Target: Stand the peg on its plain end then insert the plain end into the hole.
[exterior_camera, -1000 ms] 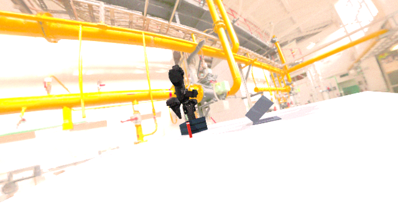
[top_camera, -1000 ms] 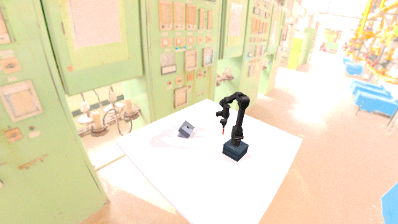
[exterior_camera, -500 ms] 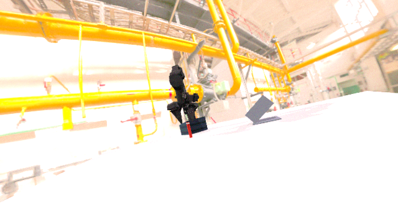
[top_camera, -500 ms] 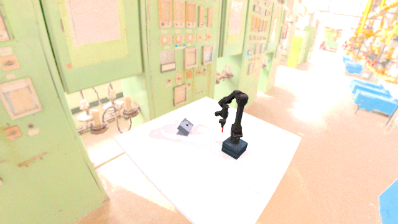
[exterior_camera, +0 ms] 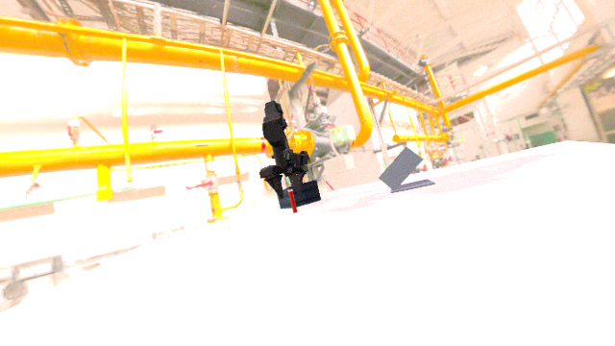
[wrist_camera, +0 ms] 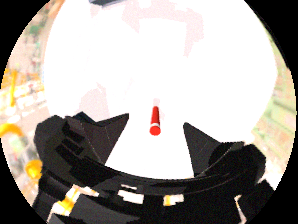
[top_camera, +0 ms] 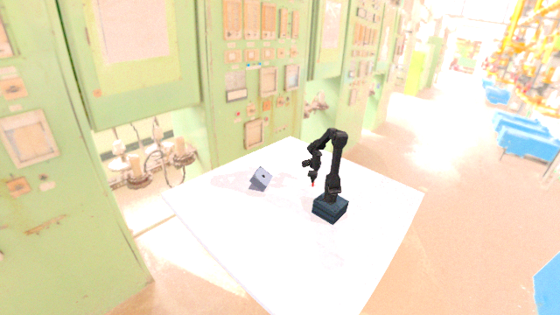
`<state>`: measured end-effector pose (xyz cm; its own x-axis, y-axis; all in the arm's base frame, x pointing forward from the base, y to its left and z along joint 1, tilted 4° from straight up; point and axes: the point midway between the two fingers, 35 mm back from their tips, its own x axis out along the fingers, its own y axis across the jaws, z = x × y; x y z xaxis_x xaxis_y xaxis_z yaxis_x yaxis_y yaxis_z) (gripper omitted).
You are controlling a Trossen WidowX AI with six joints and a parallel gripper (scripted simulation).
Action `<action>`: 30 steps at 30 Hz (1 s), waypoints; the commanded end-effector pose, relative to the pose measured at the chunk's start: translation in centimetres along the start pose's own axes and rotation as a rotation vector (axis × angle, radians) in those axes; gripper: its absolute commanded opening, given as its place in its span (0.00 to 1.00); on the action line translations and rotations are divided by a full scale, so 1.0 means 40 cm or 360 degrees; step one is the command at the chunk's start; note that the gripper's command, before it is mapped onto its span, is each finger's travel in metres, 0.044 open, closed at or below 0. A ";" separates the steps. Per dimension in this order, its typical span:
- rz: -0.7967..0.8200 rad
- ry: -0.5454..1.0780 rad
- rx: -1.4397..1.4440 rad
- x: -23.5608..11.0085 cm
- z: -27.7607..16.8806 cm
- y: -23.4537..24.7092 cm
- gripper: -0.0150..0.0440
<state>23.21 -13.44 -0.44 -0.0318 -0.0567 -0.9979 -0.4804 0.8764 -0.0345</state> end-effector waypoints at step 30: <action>0.0002 0.0002 0.0000 0.034 -0.003 0.003 0.26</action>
<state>22.99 -13.44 -1.85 -0.0340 -0.0555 -0.9979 -0.4806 0.8764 -0.0323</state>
